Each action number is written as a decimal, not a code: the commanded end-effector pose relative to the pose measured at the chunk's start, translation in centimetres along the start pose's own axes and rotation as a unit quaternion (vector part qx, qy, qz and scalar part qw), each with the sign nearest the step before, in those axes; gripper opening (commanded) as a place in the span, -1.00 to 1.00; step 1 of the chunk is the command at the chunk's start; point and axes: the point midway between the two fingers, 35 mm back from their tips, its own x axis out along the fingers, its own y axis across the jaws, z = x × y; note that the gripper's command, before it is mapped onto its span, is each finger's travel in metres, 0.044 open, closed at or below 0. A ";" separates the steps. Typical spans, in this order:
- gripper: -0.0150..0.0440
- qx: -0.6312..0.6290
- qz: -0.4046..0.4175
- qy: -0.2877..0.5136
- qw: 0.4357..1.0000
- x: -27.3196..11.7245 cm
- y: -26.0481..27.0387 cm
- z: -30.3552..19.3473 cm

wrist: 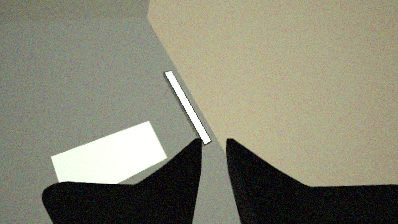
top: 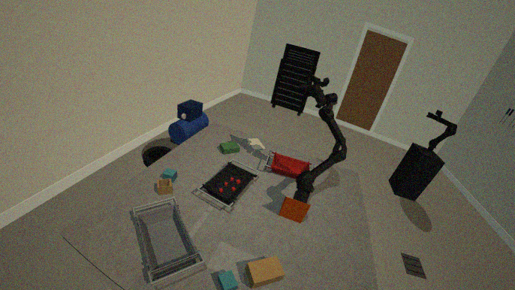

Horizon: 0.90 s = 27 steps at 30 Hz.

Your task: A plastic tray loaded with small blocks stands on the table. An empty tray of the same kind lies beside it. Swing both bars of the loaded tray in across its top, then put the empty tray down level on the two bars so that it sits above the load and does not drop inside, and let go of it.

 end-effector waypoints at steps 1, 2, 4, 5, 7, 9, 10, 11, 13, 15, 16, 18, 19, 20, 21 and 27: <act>-0.22 -0.078 -0.089 -0.012 0.993 1.6 -6.0 -0.2; -0.22 -0.098 -0.112 -0.014 0.989 1.9 -7.6 -0.1; -0.22 -0.139 -0.158 -0.015 0.978 2.3 -10.7 0.0; -0.22 -0.145 -0.174 -0.019 0.974 2.4 -12.2 0.2; -0.22 -0.160 -0.212 -0.031 0.964 2.6 -15.6 1.0; -0.22 -0.184 -0.247 -0.029 0.951 2.5 -17.9 1.2; -0.22 -0.196 -0.264 -0.028 0.944 2.5 -19.0 1.4; -0.22 -0.208 -0.281 -0.026 0.937 2.4 -20.1 1.5; -0.22 -0.232 -0.314 -0.021 0.920 2.1 -22.2 1.7; -0.22 -0.258 -0.351 -0.014 0.900 1.7 -24.5 2.0; -0.22 -0.277 -0.377 -0.008 0.884 1.3 -26.2 2.3; -0.22 -0.314 -0.429 0.006 0.847 0.2 -29.4 2.9; -0.22 -0.332 -0.454 0.014 0.827 -0.4 -31.0 3.2; -0.22 -0.349 -0.479 0.023 0.806 -1.0 -32.4 3.5; -0.22 -0.365 -0.502 0.033 0.783 -1.7 -33.9 3.9; -0.22 -0.447 -0.632 0.110 0.624 -7.1 -41.5 6.2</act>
